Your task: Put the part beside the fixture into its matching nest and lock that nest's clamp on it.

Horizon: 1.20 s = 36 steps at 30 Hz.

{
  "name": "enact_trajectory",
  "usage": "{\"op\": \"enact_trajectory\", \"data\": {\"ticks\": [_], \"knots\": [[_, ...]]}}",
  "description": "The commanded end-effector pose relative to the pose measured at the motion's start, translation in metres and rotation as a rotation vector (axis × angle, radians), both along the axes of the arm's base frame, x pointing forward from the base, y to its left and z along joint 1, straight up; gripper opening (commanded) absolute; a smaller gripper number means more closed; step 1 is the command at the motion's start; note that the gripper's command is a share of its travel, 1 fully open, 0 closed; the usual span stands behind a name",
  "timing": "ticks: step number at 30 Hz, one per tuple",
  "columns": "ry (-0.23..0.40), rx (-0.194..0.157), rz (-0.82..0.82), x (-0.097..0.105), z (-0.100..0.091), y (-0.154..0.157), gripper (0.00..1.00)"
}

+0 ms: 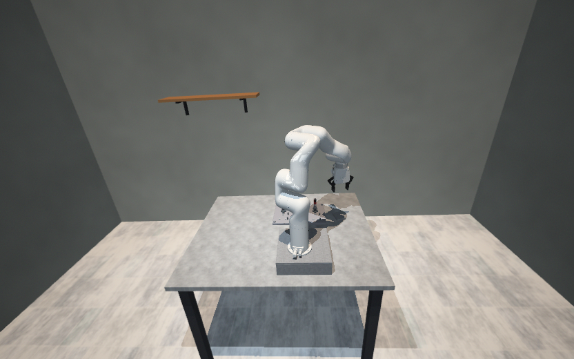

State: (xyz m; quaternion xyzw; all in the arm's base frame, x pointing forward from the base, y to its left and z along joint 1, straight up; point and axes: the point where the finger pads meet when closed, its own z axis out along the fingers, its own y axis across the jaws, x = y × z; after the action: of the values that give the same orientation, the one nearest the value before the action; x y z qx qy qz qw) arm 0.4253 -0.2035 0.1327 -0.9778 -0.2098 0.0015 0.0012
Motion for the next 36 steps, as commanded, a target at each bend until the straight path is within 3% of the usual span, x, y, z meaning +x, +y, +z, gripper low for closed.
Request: {"op": "enact_trajectory", "data": {"ticks": [1,14,23,25,36], "knots": [[-0.004,-0.002,0.000,0.001,0.000,-0.001,1.00],[-0.004,-0.002,0.000,0.001,-0.021,-0.001,1.00],[-0.004,-0.002,0.000,0.001,-0.059,-0.001,1.00],[-0.004,-0.002,0.000,0.001,-0.059,-0.001,1.00],[-0.004,-0.002,0.000,0.001,-0.114,-0.001,1.00]]}}
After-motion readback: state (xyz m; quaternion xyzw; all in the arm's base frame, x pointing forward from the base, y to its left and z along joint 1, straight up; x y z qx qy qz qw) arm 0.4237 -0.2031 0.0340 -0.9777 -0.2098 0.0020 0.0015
